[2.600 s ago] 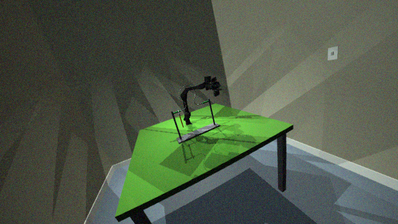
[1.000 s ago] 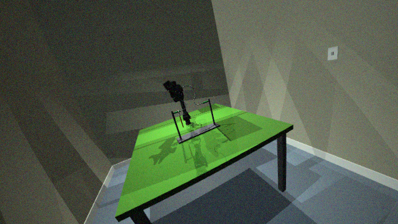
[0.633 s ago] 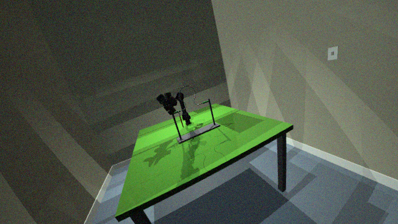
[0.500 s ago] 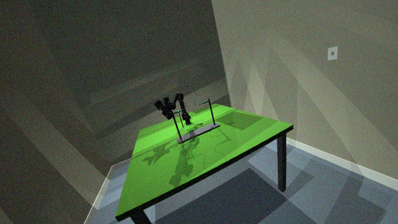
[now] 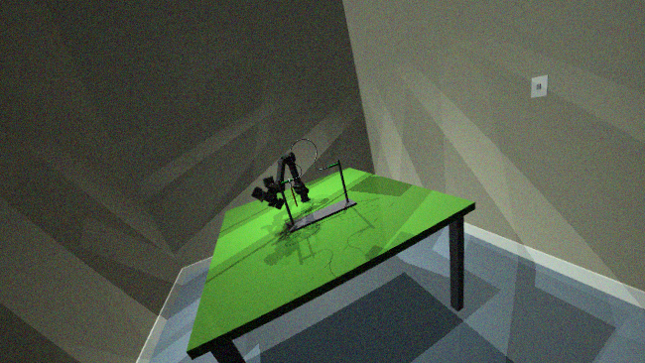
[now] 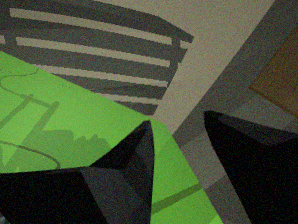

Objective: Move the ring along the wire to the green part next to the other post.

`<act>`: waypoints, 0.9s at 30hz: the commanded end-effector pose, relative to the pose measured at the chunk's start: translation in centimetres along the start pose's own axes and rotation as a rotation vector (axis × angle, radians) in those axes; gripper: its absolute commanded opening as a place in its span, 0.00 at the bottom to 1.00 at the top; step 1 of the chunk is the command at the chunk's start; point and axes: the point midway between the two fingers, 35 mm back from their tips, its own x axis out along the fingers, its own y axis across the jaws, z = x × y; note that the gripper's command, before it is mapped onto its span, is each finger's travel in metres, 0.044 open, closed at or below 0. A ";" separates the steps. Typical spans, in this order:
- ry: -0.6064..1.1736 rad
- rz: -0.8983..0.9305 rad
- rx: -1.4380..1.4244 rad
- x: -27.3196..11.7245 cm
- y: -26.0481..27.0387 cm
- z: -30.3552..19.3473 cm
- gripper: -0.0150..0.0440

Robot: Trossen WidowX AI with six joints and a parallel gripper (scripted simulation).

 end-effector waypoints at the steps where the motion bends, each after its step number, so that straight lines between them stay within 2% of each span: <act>1: -0.016 0.056 0.090 -1.9 2.5 -1.2 0.53; 10: -0.040 0.216 0.327 -7.8 9.3 -2.9 0.53; 20: -0.053 0.385 0.604 -14.9 15.6 -1.5 0.53; 27: -0.055 0.390 0.638 -14.6 15.7 -0.9 0.53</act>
